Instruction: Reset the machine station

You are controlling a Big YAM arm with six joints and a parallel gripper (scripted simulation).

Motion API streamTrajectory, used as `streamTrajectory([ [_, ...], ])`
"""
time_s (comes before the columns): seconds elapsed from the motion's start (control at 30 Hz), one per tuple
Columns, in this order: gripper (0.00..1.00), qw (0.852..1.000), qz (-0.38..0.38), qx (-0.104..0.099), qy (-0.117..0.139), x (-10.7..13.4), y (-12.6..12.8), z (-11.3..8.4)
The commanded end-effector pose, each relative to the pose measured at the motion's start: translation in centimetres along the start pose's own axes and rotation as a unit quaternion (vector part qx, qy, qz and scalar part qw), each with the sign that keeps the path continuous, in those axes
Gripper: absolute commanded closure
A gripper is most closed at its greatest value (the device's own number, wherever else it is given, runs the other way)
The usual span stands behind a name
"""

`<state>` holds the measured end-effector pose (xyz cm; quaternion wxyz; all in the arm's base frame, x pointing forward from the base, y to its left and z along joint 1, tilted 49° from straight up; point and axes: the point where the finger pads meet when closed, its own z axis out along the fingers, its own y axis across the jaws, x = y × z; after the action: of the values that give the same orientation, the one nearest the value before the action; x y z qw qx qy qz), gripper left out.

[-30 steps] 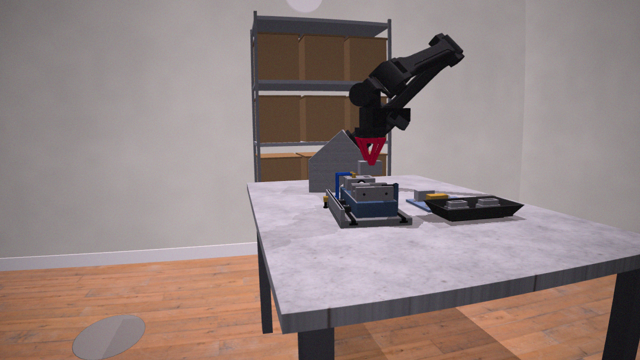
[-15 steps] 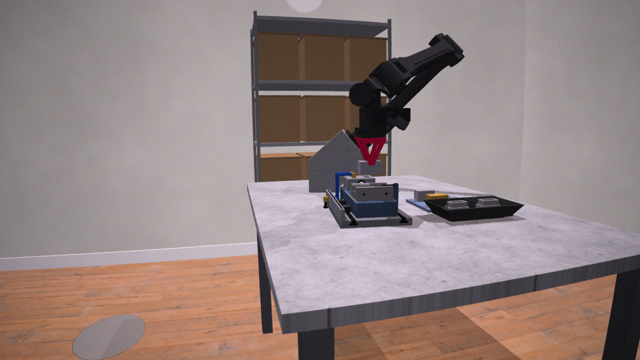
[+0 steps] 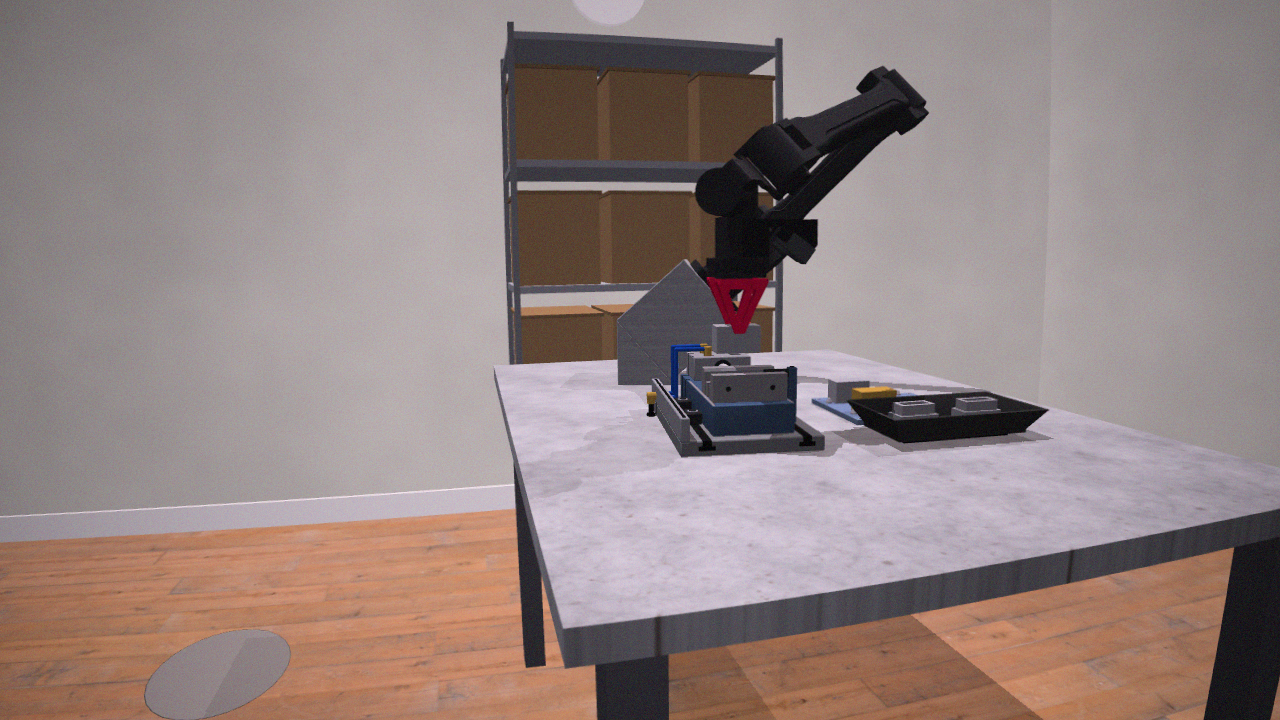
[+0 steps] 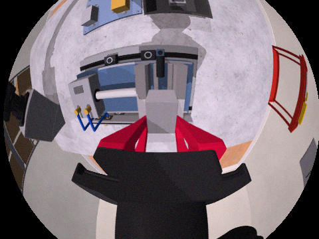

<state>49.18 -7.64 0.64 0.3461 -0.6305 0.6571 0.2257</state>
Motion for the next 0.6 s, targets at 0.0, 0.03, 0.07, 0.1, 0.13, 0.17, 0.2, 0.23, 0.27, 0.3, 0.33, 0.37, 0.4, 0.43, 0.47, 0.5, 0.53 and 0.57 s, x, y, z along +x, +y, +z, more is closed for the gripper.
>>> streamTrajectory([
  [0.0, 1.00, 1.000, -0.001, 0.004, 0.001, -0.2, -0.3, 0.3],
  [0.03, 1.00, 1.000, -0.001, 0.003, 0.000, -0.2, -0.3, 0.5],
  [0.07, 1.00, 1.000, -0.001, 0.002, 0.000, -0.2, -0.3, 0.7],
  [0.1, 1.00, 1.000, -0.002, 0.002, 0.000, -0.2, -0.3, 0.8],
  [0.13, 1.00, 1.000, -0.002, 0.001, 0.000, -0.2, -0.4, 0.9],
  [0.17, 1.00, 1.000, -0.003, 0.001, 0.000, -0.2, -0.4, 1.1],
  [0.2, 1.00, 1.000, -0.003, 0.001, 0.000, -0.2, -0.4, 1.1],
  [0.23, 1.00, 1.000, -0.003, 0.001, 0.000, -0.2, -0.4, 1.1],
  [0.27, 1.00, 1.000, -0.004, 0.001, 0.000, -0.3, -0.4, 1.1],
  [0.3, 1.00, 1.000, -0.004, 0.001, 0.000, -0.4, -0.4, 1.2],
  [0.33, 1.00, 1.000, -0.004, 0.001, 0.000, -0.4, -0.4, 1.3],
  [0.37, 1.00, 1.000, -0.004, 0.000, 0.000, -0.4, -0.4, 1.3],
  [0.4, 1.00, 1.000, -0.005, 0.000, -0.001, -0.5, -0.4, 1.4],
  [0.43, 1.00, 1.000, -0.004, 0.000, -0.001, -0.5, -0.3, 1.5],
  [0.47, 1.00, 1.000, -0.004, -0.001, -0.001, -0.5, -0.3, 1.6],
  [0.5, 1.00, 1.000, -0.004, 0.000, -0.001, -0.4, -0.3, 1.6],
  [0.53, 1.00, 1.000, -0.003, 0.000, -0.001, -0.4, -0.3, 1.6],
  [0.57, 1.00, 1.000, -0.003, 0.001, 0.000, -0.3, -0.3, 1.6],
])
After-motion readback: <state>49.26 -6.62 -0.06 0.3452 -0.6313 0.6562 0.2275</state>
